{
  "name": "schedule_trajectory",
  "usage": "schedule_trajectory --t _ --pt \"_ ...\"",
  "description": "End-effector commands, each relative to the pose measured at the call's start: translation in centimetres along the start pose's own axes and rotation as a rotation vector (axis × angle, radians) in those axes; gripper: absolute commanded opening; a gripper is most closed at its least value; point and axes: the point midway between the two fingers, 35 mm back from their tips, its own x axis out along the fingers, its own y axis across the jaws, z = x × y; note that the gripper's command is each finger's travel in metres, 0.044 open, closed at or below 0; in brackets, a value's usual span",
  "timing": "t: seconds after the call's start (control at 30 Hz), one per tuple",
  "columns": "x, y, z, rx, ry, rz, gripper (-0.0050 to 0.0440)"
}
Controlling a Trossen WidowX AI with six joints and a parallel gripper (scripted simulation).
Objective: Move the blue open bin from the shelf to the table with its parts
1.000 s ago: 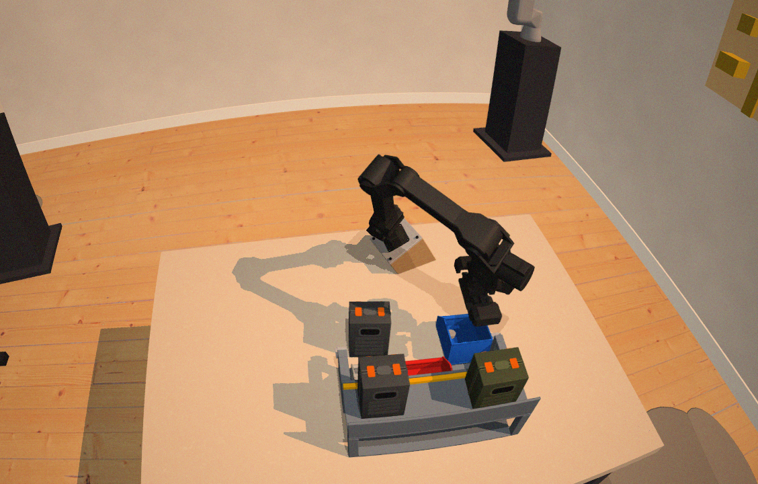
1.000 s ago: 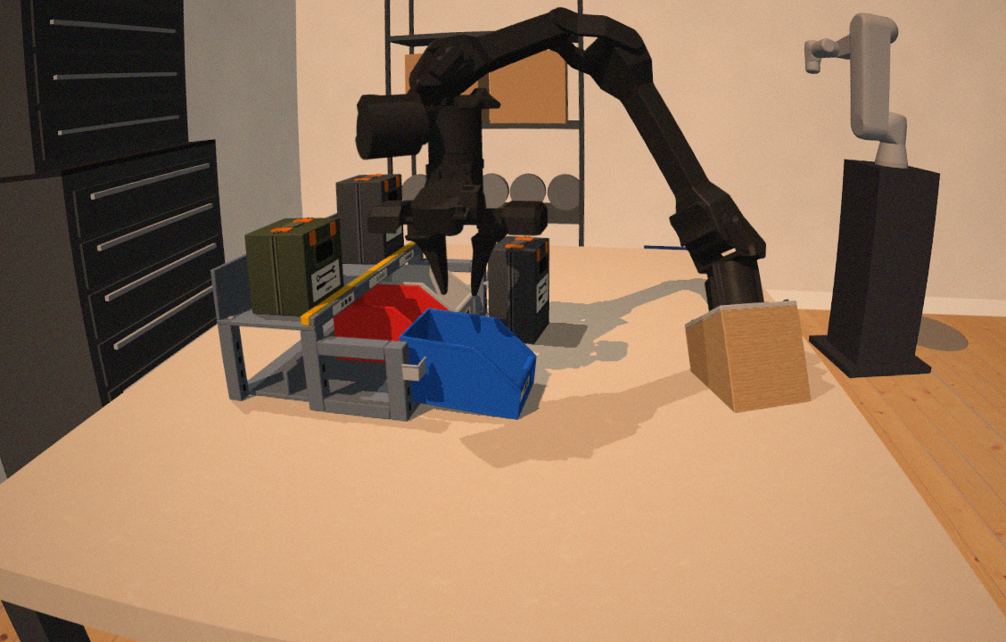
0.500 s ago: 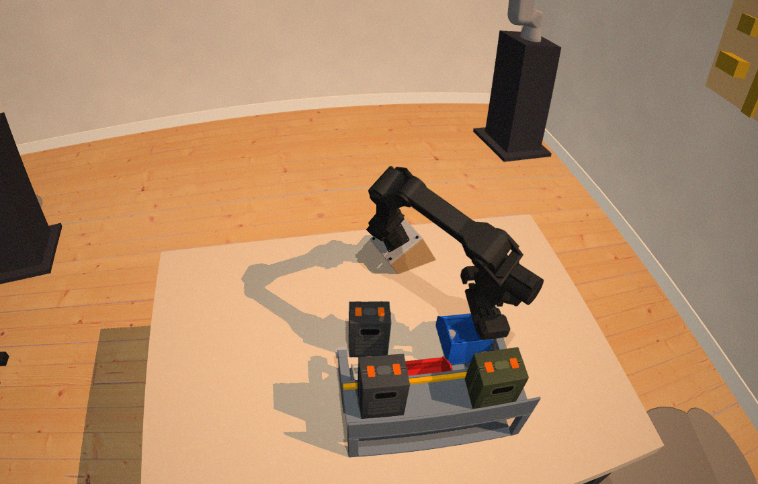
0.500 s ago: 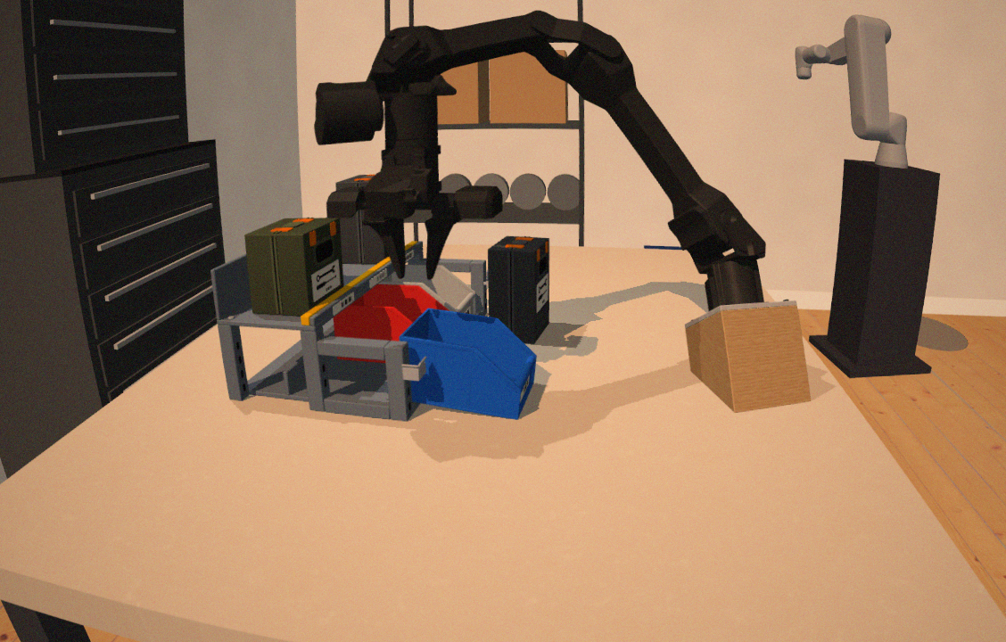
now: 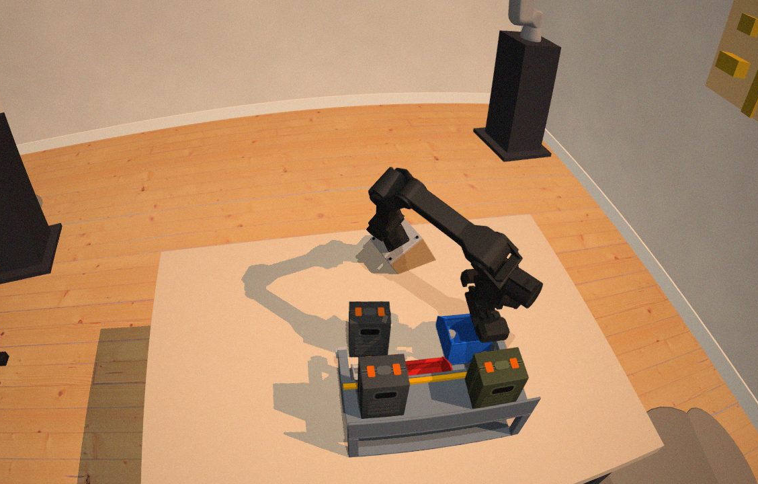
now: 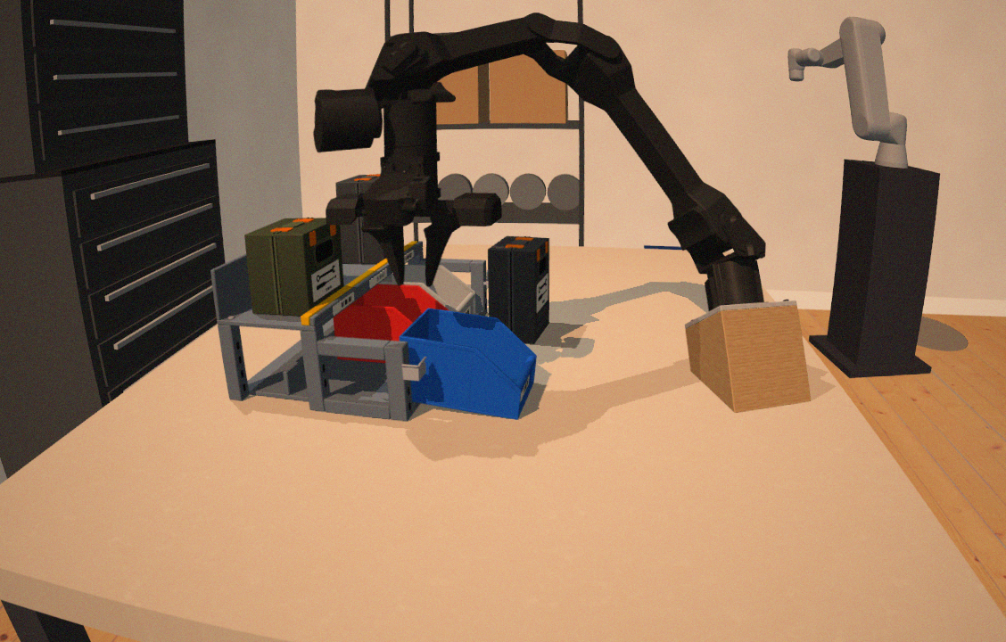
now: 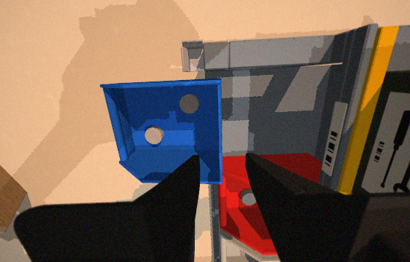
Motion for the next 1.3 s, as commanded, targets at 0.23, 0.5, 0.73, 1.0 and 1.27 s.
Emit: schedule_trajectory --t 0.23,0.5,0.73,1.0,1.27 --pt "0.4 -0.3 -0.2 0.005 -0.004 -0.016 0.0150" --pt "0.4 -0.3 -0.2 0.005 -0.004 -0.016 0.0150" --pt "0.8 -0.3 -0.2 0.006 -0.007 -0.016 0.0150" --pt "1.2 -0.3 -0.2 0.005 -0.004 -0.017 0.0150" --pt "1.4 -0.4 -0.1 0.007 -0.008 -0.016 0.0150"
